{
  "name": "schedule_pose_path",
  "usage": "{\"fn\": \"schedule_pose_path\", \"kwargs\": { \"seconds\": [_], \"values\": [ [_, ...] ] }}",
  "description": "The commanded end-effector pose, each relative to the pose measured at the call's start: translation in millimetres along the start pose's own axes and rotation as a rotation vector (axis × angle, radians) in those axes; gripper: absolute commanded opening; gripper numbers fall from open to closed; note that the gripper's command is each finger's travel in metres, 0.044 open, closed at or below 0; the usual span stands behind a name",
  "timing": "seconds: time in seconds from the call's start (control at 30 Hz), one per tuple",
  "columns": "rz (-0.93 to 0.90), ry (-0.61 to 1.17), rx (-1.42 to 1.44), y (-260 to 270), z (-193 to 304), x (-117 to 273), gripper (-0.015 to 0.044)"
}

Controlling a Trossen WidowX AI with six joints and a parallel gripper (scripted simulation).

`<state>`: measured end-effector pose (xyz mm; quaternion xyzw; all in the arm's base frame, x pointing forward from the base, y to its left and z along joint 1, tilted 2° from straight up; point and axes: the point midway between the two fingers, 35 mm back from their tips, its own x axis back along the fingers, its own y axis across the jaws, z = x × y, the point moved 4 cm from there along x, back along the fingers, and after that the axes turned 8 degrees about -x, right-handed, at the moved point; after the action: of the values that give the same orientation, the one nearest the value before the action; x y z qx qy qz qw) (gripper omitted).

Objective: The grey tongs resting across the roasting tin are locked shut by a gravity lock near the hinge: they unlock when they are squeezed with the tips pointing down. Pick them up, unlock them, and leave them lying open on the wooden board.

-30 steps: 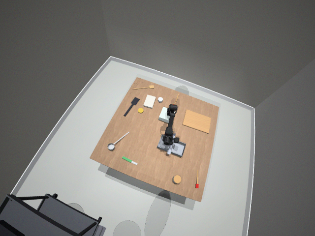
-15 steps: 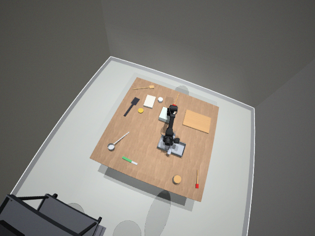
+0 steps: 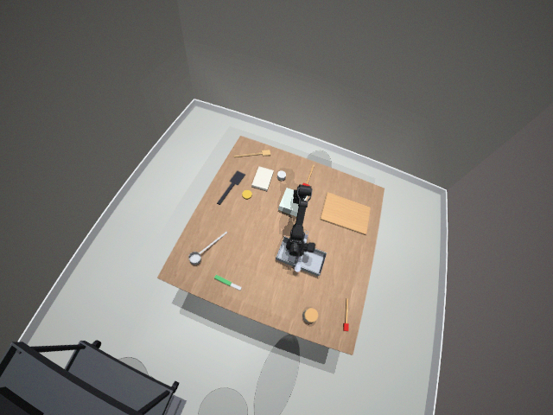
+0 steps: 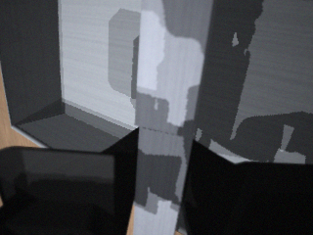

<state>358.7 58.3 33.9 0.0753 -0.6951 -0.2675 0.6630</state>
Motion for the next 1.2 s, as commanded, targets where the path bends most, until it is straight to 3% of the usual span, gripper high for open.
{"fn": "schedule_pose_path", "kwargs": {
  "seconds": [0.0,0.1,0.33,0.73,1.17],
  "values": [
    [-0.002,0.0,0.001,0.5,0.0,0.4,-0.0069],
    [-0.001,0.0,0.0,5.0,-0.5,7.6,-0.0148],
    [0.002,0.003,-0.008,38.8,4.2,66.7,-0.015],
    [0.031,0.003,-0.01,39.1,4.7,65.7,-0.015],
    [0.388,-0.034,-0.017,44.2,10.2,61.3,-0.015]
  ]
}}
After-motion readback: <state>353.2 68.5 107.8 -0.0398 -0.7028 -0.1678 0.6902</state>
